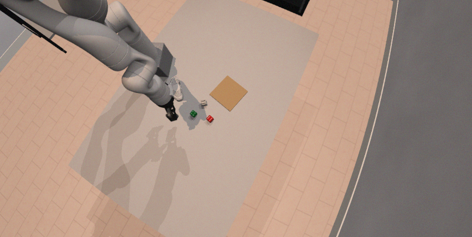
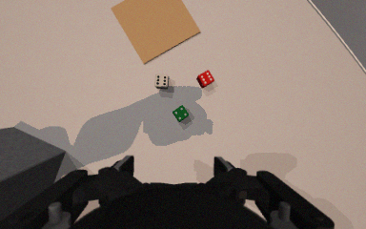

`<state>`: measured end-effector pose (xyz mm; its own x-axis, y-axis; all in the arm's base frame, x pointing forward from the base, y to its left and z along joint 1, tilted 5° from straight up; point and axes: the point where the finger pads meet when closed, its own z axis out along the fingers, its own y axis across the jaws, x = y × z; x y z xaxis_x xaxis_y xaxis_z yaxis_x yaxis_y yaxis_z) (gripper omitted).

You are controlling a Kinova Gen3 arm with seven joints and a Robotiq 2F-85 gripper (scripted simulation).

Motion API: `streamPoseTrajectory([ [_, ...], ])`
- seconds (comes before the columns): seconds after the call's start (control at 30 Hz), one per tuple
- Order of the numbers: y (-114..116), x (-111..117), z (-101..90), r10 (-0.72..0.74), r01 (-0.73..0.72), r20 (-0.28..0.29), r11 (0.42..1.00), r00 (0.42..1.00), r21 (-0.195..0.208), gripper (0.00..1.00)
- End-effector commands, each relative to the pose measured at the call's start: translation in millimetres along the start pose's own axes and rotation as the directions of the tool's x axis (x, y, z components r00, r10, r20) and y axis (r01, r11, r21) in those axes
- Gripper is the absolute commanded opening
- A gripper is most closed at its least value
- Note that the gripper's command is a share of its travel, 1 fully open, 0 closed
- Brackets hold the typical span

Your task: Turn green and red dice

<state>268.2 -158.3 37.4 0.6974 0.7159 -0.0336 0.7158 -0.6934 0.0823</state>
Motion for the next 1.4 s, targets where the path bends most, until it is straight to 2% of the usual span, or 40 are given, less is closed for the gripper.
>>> streamPoseTrajectory([
  [0.0,0,0,0.1,-0.001,0.001,0.000,1.000,1.000,0.000,1.00],
  [0.2,0,0,9.1,0.002,-0.002,0.000,1.000,1.000,-0.001,1.00],
  [0.5,1,0,44.9,0.002,-0.002,0.000,1.000,1.000,-0.001,1.00],
  [0.57,1,0,44.9,0.002,-0.002,0.000,1.000,1.000,-0.001,1.00],
  [0.97,1,0,96.9,0.002,-0.002,0.000,1.000,1.000,-0.001,1.00],
  [1.37,2,0,104.6,0.002,-0.002,0.000,1.000,1.000,-0.001,1.00],
])
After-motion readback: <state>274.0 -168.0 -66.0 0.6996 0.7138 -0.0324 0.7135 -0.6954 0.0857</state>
